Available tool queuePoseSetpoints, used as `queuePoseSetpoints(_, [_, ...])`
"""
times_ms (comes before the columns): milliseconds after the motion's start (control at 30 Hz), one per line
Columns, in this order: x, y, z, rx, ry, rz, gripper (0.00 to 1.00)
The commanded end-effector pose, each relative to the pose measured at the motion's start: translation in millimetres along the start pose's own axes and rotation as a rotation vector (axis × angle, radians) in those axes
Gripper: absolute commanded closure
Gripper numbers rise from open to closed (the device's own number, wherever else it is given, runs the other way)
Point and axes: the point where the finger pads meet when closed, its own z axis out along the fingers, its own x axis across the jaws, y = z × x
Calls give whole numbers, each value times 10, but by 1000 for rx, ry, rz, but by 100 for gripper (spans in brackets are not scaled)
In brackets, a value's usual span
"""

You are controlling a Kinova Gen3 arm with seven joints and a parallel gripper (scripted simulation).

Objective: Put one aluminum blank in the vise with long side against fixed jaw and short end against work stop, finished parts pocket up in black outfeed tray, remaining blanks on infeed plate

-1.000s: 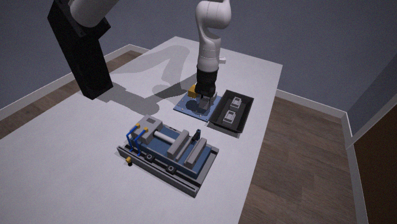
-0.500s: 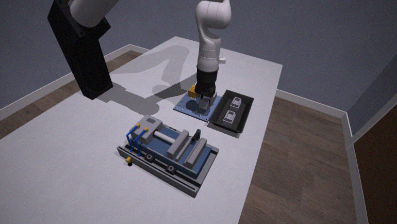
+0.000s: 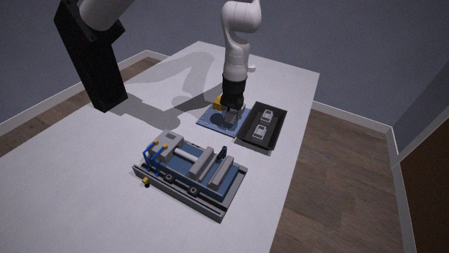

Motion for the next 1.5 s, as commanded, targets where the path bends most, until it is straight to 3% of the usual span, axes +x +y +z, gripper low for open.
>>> queuePoseSetpoints(0, [6, 9, 15, 0, 1, 14, 100])
queuePoseSetpoints(1467, [9, 4, 128, 0, 1, 18, 100])
